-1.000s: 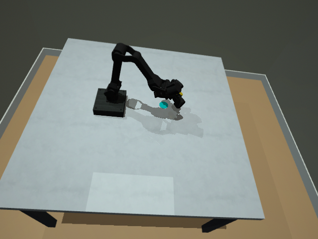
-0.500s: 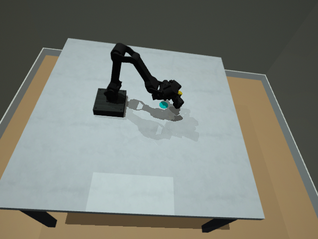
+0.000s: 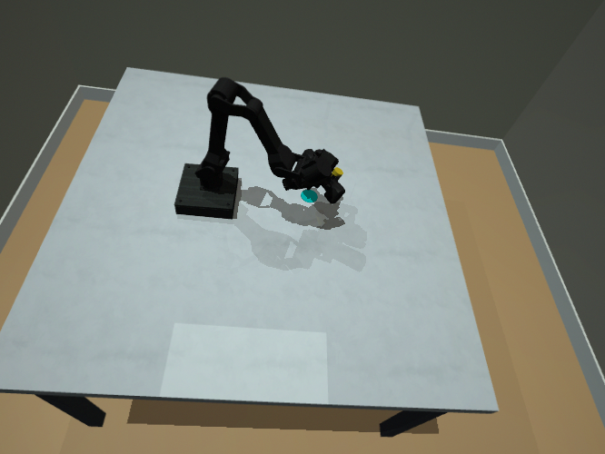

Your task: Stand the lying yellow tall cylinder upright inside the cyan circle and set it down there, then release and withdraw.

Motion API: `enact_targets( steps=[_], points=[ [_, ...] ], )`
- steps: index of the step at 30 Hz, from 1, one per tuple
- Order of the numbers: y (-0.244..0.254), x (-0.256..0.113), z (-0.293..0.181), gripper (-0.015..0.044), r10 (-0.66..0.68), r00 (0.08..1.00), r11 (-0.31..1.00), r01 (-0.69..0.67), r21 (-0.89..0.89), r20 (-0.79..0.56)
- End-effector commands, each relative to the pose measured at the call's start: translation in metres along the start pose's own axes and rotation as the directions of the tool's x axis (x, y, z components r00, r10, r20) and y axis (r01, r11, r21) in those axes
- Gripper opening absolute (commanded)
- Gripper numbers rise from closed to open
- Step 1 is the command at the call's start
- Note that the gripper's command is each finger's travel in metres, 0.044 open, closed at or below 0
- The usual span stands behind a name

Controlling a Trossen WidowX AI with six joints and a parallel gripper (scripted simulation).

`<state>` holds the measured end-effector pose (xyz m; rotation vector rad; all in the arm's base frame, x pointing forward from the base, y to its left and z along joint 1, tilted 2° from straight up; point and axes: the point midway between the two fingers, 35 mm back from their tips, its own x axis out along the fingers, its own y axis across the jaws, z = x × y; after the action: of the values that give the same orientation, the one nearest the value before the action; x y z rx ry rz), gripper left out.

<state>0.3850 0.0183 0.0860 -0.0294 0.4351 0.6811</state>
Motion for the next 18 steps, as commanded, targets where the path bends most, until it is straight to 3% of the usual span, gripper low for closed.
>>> enact_targets(
  steps=[1,18],
  points=[
    [0.002,-0.003,-0.001,0.0105,0.008,1.0,1.0,-0.008,-0.002,0.024],
    [0.01,-0.016,-0.001,0.0105,0.034,0.993,0.999,-0.03,-0.036,0.109]
  ],
)
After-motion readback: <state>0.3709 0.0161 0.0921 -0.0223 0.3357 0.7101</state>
